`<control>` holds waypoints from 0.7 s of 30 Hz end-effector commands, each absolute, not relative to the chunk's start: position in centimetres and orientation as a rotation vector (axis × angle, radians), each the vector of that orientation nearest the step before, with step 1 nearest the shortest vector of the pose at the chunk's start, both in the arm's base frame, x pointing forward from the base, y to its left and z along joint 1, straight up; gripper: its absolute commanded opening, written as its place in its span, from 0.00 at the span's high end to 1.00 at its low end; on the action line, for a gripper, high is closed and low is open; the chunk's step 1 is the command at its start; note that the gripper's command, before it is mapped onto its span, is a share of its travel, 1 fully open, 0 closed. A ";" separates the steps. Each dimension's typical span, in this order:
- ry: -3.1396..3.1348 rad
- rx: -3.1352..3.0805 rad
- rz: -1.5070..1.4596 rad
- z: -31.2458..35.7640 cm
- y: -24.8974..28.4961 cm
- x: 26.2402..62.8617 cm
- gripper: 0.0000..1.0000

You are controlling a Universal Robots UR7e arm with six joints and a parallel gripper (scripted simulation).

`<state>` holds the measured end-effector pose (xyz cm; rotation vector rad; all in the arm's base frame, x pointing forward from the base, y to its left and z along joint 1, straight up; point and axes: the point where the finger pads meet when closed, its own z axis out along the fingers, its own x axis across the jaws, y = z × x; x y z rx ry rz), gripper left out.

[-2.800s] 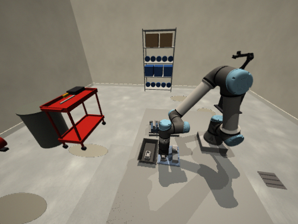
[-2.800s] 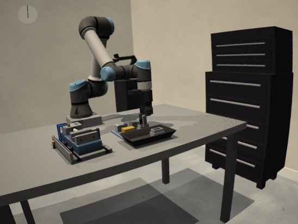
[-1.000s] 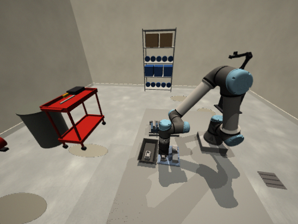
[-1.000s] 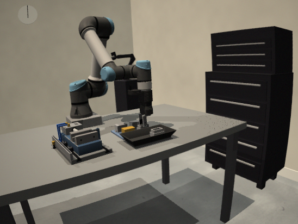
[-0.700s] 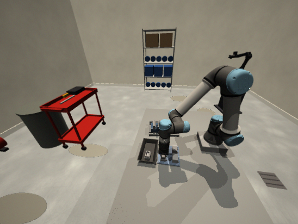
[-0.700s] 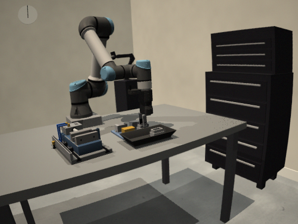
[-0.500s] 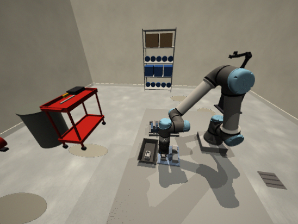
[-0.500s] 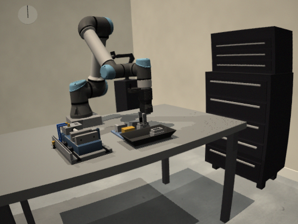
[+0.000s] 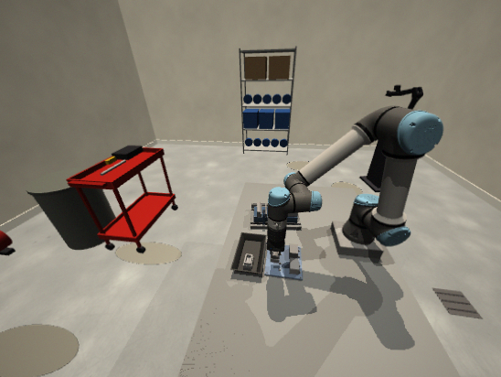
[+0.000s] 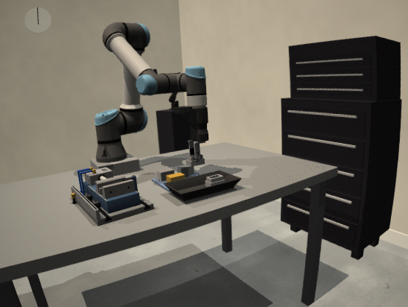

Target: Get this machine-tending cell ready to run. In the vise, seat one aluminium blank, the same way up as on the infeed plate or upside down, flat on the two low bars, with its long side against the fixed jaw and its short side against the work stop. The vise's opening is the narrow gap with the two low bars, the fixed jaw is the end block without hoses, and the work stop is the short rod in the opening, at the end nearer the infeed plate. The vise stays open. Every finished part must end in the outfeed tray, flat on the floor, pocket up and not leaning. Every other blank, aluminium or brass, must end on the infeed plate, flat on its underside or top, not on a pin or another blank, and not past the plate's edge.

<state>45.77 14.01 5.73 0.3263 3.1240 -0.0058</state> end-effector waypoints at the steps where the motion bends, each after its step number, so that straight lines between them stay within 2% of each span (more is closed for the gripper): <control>1: 3.123 0.326 -0.005 8.4 14.0 45.8 1.00; 21: 3.123 0.326 -0.005 11.4 14.0 45.8 1.00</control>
